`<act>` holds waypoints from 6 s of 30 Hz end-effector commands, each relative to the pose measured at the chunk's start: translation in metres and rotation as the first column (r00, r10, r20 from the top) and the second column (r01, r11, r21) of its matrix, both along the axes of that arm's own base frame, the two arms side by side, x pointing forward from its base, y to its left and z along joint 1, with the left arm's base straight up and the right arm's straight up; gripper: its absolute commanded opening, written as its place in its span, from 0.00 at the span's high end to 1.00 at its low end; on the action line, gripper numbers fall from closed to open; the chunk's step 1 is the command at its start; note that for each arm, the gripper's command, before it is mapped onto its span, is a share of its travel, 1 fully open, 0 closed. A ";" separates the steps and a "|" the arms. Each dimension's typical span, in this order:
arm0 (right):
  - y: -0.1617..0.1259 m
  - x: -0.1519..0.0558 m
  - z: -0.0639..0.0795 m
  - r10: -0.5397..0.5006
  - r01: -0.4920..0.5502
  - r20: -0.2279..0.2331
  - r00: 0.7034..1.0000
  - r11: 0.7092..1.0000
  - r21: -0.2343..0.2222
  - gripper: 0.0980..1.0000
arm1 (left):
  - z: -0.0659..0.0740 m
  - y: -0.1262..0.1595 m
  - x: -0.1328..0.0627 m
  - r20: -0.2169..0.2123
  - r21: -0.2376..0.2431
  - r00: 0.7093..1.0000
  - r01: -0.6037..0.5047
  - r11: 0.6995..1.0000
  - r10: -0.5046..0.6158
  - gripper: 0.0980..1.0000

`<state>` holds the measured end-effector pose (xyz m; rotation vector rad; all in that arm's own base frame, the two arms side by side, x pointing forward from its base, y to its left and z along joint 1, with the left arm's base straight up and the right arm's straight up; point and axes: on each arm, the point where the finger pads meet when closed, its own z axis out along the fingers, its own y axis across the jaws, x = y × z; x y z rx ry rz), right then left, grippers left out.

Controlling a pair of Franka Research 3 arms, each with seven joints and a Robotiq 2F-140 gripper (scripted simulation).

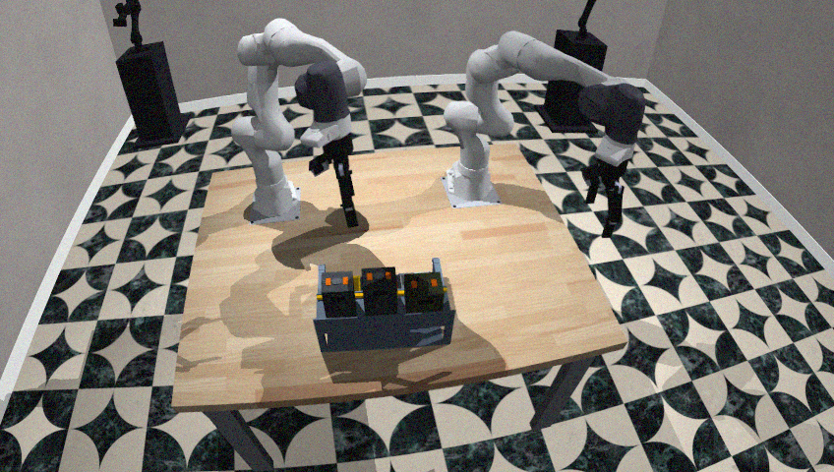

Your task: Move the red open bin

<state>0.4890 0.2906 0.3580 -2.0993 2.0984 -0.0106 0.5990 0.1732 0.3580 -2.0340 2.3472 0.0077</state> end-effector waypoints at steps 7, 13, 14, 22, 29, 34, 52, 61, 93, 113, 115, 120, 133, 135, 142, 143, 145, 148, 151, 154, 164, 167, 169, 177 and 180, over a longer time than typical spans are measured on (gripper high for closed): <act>-0.008 -0.002 -0.004 -0.087 0.087 -0.037 0.995 0.996 -0.014 0.00 | 0.004 0.040 -0.019 0.000 -0.009 0.983 -0.184 0.983 0.184 0.00; -0.008 -0.002 -0.004 -0.087 0.087 -0.037 0.995 0.996 -0.014 0.00 | 0.006 0.065 -0.031 -0.001 -0.010 0.964 -0.267 0.964 0.267 0.00; -0.008 -0.002 -0.004 -0.087 0.087 -0.037 0.995 0.996 -0.014 0.00 | 0.006 0.069 -0.033 -0.001 -0.011 0.960 -0.281 0.960 0.281 0.00; -0.008 -0.002 -0.004 -0.087 0.087 -0.037 0.995 0.996 -0.014 0.00 | 0.009 0.099 -0.050 -0.001 -0.012 0.925 -0.381 0.925 0.381 0.00; -0.008 -0.002 -0.004 -0.087 0.087 -0.037 0.995 0.996 -0.014 0.00 | 0.011 0.129 -0.069 -0.002 -0.014 0.877 -0.480 0.877 0.480 0.00; -0.008 -0.002 -0.004 -0.087 0.087 -0.037 0.995 0.996 -0.014 0.00 | 0.013 0.149 -0.083 -0.002 -0.015 0.838 -0.545 0.838 0.545 0.00; 0.060 -0.031 -0.004 -0.069 0.057 -0.115 0.991 0.993 -0.102 0.00 | 0.019 0.212 -0.138 -0.004 -0.018 0.668 -0.744 0.668 0.744 0.00; 0.069 -0.035 -0.004 -0.069 0.055 -0.125 0.990 0.992 -0.114 0.00 | 0.022 0.240 -0.167 -0.005 -0.019 0.569 -0.823 0.568 0.823 0.00; 0.072 -0.036 -0.102 -0.069 0.054 -0.127 0.990 0.992 -0.117 0.00 | 0.033 0.322 -0.289 -0.009 -0.024 0.129 -0.991 0.129 0.992 0.00; 0.072 -0.036 -0.165 -0.069 0.054 -0.127 0.990 0.992 -0.117 0.00 | 0.039 0.358 -0.376 -0.013 -0.026 -0.175 -0.984 -0.176 0.984 0.00; 0.072 -0.036 -0.165 -0.069 0.054 -0.127 0.990 0.992 -0.117 0.00 | 0.040 0.361 -0.385 -0.014 -0.026 -0.207 -0.978 -0.207 0.978 0.00; 0.072 -0.036 -0.165 -0.069 0.054 -0.127 0.990 0.992 -0.117 0.00 | 0.042 0.367 -0.409 -0.015 -0.027 -0.286 -0.958 -0.286 0.958 0.00; 0.072 -0.036 -0.165 -0.069 0.054 -0.127 0.990 0.992 -0.117 0.00 | 0.046 0.378 -0.468 -0.017 -0.027 -0.471 -0.881 -0.471 0.882 0.00; 0.072 -0.036 -0.165 -0.069 0.054 -0.127 0.990 0.992 -0.117 0.00 | 0.047 0.380 -0.478 -0.018 -0.027 -0.500 -0.865 -0.500 0.866 0.00; 0.072 -0.036 -0.165 -0.069 0.054 -0.127 0.990 0.992 -0.117 0.00 | 0.048 0.382 -0.503 -0.019 -0.027 -0.569 -0.822 -0.569 0.822 0.00; 0.072 -0.036 -0.165 -0.069 0.054 -0.127 0.990 0.992 -0.117 0.00 | 0.049 0.383 -0.514 -0.020 -0.027 -0.602 -0.798 -0.602 0.799 0.00; 0.072 -0.036 -0.165 -0.069 0.054 -0.127 0.990 0.992 -0.117 0.00 | 0.050 0.383 -0.524 -0.020 -0.027 -0.626 -0.779 -0.627 0.779 0.00; 0.072 -0.036 -0.165 -0.069 0.054 -0.127 0.990 0.992 -0.117 0.00 | 0.051 0.384 -0.538 -0.021 -0.027 -0.663 -0.748 -0.663 0.749 0.00; 0.072 -0.036 -0.165 -0.069 0.054 -0.127 0.990 0.992 -0.117 0.00 | 0.052 0.384 -0.552 -0.022 -0.027 -0.699 -0.715 -0.699 0.715 0.00; 0.072 -0.036 -0.165 -0.069 0.054 -0.127 0.990 0.992 -0.117 0.00 | 0.053 0.383 -0.567 -0.022 -0.027 -0.733 -0.679 -0.733 0.680 0.00; 0.072 -0.036 -0.165 -0.069 0.054 -0.127 0.990 0.992 -0.117 0.00 | 0.055 0.381 -0.594 -0.024 -0.027 -0.792 -0.609 -0.792 0.610 0.00; 0.072 -0.036 -0.165 -0.069 0.054 -0.127 0.990 0.992 -0.117 0.00 | 0.055 0.381 -0.596 -0.024 -0.027 -0.796 -0.604 -0.797 0.604 0.00; 0.072 -0.036 -0.165 -0.069 0.054 -0.127 0.990 0.992 -0.117 0.00 | 0.055 0.381 -0.596 -0.024 -0.027 -0.797 -0.603 -0.797 0.604 0.00; 0.072 -0.036 -0.165 -0.069 0.054 -0.127 0.990 0.992 -0.117 0.00 | 0.055 0.381 -0.596 -0.024 -0.027 -0.797 -0.603 -0.797 0.604 0.00; 0.072 -0.036 -0.165 -0.069 0.054 -0.127 0.990 0.992 -0.117 1.00 | 0.055 0.382 -0.597 -0.021 -0.028 -0.789 -0.614 -0.789 0.614 0.00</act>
